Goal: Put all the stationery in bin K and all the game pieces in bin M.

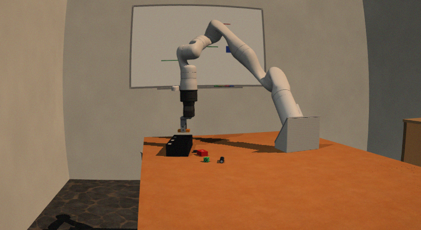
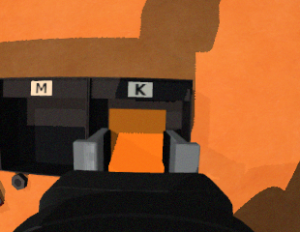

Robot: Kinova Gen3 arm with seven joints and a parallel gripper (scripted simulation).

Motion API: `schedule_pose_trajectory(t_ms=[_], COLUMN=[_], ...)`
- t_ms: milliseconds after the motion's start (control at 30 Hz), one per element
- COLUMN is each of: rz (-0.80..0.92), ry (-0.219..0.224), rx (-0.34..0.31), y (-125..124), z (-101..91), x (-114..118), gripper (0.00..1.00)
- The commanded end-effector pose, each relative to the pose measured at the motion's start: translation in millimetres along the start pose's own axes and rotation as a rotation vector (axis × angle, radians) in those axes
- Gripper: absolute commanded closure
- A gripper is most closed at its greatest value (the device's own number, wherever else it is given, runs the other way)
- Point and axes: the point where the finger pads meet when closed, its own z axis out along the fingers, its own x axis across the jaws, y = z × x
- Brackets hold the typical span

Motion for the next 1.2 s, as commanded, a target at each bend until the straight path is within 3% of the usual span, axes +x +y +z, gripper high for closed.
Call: schedule_pose_trajectory(t_ms=[0,767,1167], rz=[0.000,0.000,0.000], ry=[-0.001,-0.001,-0.001], rx=[0.002,0.002,0.002], y=[-1,-1,0], z=[-0.8,39.2,39.6], x=[0,0,1], gripper=[0.30,0.30,0.30])
